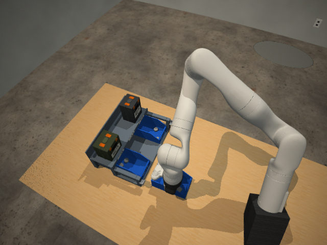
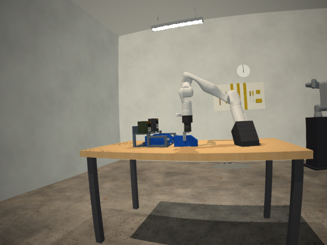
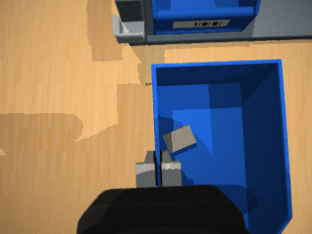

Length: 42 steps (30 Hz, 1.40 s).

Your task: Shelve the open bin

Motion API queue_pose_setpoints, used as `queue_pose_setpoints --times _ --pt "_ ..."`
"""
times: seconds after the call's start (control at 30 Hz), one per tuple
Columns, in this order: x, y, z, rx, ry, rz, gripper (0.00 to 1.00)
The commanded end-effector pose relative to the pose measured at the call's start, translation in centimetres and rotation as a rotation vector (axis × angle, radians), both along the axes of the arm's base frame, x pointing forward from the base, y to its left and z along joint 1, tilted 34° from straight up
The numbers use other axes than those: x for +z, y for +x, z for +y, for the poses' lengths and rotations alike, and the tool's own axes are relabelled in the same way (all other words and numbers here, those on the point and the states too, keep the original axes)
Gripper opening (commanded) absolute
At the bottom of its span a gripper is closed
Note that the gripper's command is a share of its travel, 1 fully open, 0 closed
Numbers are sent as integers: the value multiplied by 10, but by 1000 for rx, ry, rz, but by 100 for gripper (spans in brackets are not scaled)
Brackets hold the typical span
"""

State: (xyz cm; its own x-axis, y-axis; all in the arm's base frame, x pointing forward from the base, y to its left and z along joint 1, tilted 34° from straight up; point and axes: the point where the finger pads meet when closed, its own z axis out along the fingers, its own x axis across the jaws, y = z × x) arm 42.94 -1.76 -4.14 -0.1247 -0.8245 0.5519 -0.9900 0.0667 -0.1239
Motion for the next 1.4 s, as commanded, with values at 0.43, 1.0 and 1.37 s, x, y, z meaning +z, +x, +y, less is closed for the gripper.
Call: queue_pose_setpoints --times 0.43,1.0,1.37 --pt "11 1 13 2 10 -6 0" --pt "20 0 20 2 10 -6 0" --pt "22 0 19 3 7 -5 0"
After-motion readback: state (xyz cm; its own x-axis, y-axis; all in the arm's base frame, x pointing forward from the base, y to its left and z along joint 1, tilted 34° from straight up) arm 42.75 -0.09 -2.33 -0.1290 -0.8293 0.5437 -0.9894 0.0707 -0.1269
